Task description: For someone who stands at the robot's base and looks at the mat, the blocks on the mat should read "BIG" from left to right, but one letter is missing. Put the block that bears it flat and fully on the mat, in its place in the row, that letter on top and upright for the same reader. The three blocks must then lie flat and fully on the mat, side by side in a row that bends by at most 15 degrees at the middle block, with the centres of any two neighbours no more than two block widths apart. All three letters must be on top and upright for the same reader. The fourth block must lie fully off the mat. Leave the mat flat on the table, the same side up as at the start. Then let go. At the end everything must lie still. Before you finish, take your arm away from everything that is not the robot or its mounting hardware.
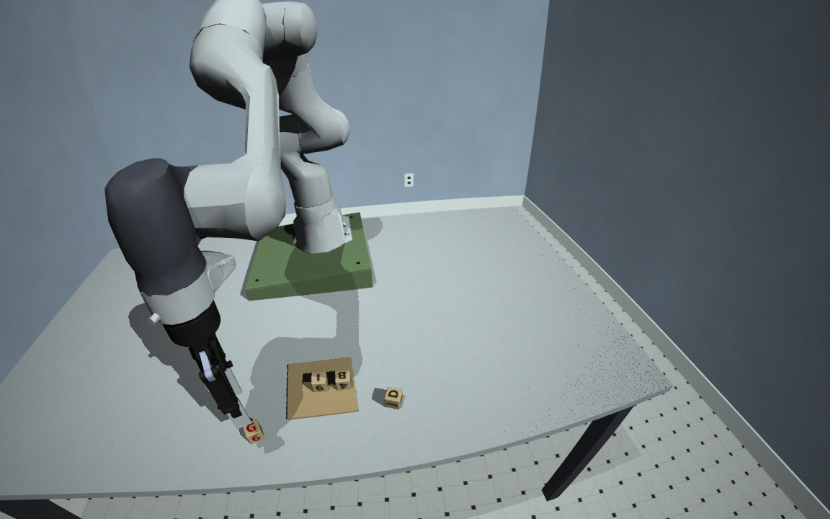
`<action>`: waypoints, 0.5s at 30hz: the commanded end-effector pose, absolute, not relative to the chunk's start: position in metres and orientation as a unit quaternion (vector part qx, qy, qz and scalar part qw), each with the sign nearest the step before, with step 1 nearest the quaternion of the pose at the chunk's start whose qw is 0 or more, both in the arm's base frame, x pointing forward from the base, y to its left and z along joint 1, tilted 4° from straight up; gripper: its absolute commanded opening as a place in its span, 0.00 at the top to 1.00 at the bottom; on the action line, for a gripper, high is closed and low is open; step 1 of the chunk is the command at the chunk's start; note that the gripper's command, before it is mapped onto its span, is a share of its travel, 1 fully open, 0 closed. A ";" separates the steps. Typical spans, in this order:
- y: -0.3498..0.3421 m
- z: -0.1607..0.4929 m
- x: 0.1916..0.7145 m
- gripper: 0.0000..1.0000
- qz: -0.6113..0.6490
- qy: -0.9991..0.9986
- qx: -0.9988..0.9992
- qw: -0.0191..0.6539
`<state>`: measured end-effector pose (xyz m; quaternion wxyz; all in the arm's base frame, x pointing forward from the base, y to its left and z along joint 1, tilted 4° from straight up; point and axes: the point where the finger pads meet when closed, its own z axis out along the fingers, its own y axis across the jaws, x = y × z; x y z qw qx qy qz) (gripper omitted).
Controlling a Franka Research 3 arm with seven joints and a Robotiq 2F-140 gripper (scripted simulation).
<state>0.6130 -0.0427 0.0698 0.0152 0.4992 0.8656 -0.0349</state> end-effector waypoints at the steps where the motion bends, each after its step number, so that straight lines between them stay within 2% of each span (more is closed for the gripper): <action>1: -0.042 0.067 0.613 0.60 -0.034 0.864 0.502 0.015; 15: -0.043 0.055 0.613 0.60 -0.034 0.864 0.502 0.015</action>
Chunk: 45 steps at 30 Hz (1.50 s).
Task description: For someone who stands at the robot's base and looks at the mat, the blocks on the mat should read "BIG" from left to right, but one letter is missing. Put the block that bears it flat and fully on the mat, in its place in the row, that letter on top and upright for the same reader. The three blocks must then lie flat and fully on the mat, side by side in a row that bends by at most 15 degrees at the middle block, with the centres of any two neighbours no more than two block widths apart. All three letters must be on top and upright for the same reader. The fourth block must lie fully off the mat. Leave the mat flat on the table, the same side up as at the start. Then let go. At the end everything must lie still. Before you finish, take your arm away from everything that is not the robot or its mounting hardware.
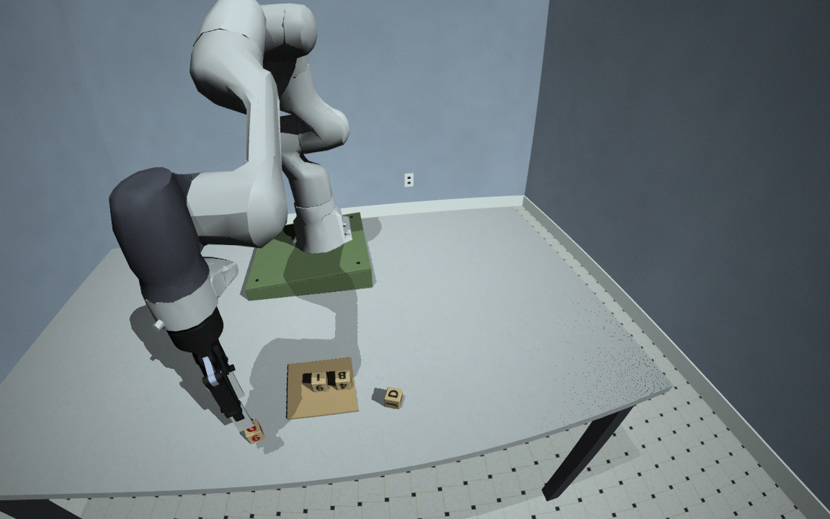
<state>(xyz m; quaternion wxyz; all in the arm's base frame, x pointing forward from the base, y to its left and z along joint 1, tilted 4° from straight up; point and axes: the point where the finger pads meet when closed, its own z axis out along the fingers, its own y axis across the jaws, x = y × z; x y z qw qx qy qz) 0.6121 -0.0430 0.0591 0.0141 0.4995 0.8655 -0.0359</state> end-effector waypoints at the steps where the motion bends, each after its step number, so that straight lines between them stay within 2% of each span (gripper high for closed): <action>1: -0.043 0.053 0.613 0.60 -0.034 0.864 0.502 0.015; 45: -0.046 0.017 0.612 0.60 -0.034 0.864 0.502 0.015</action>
